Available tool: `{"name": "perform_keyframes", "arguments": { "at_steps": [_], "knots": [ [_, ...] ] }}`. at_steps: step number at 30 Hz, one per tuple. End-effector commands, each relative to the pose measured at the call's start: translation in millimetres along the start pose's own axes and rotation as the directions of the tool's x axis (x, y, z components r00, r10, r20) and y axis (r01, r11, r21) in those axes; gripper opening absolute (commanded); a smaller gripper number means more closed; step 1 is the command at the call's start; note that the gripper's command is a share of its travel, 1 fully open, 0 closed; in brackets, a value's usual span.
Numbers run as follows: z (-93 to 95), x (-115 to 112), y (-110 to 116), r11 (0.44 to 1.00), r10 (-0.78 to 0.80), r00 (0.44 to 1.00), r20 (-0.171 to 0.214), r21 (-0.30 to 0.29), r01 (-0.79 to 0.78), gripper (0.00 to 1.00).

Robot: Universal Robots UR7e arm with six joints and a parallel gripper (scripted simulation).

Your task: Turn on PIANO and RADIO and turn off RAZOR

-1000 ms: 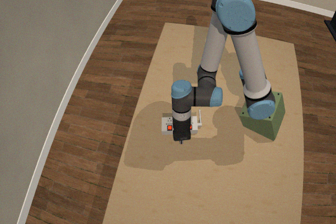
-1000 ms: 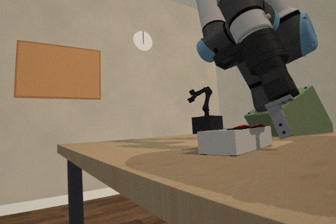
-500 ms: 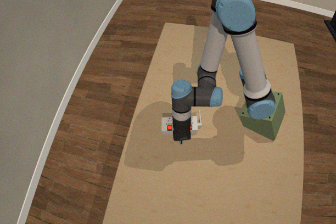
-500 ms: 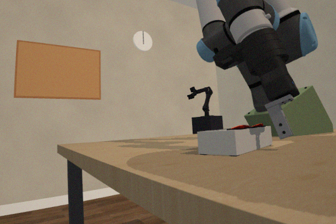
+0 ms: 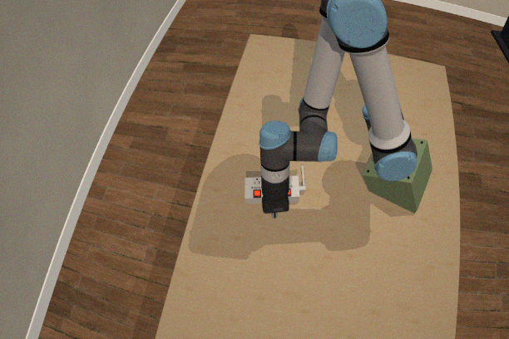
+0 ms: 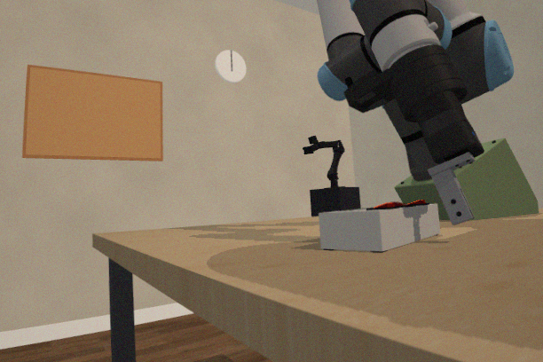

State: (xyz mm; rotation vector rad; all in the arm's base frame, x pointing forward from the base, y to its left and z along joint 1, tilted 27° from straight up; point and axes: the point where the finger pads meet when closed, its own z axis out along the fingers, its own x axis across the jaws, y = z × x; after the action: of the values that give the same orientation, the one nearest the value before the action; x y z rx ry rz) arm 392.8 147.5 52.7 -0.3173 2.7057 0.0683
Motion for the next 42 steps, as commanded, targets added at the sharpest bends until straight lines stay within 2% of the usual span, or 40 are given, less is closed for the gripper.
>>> {"name": "perform_keyframes", "arguments": {
  "at_steps": [1,10,13,19,21,25,42],
  "knots": [
    [-0.2,0,0,1.000,0.000,1.000,0.001,0.000,0.000,0.00],
    [-4.7,-1,2,1.000,0.000,1.000,0.001,0.000,0.000,0.00],
    [-18.8,-4,7,1.000,0.000,1.000,0.001,0.000,0.000,0.00],
    [-64.0,-7,21,1.000,0.000,1.000,0.001,0.000,0.000,0.00],
    [-64.0,-7,21,1.000,0.000,1.000,0.001,0.000,0.000,0.00],
    [-82.8,-5,27,1.000,0.000,1.000,0.001,0.000,0.000,0.00],
    [-85.3,-5,28,1.000,0.000,1.000,0.001,0.000,0.000,0.00]
  ]
}}
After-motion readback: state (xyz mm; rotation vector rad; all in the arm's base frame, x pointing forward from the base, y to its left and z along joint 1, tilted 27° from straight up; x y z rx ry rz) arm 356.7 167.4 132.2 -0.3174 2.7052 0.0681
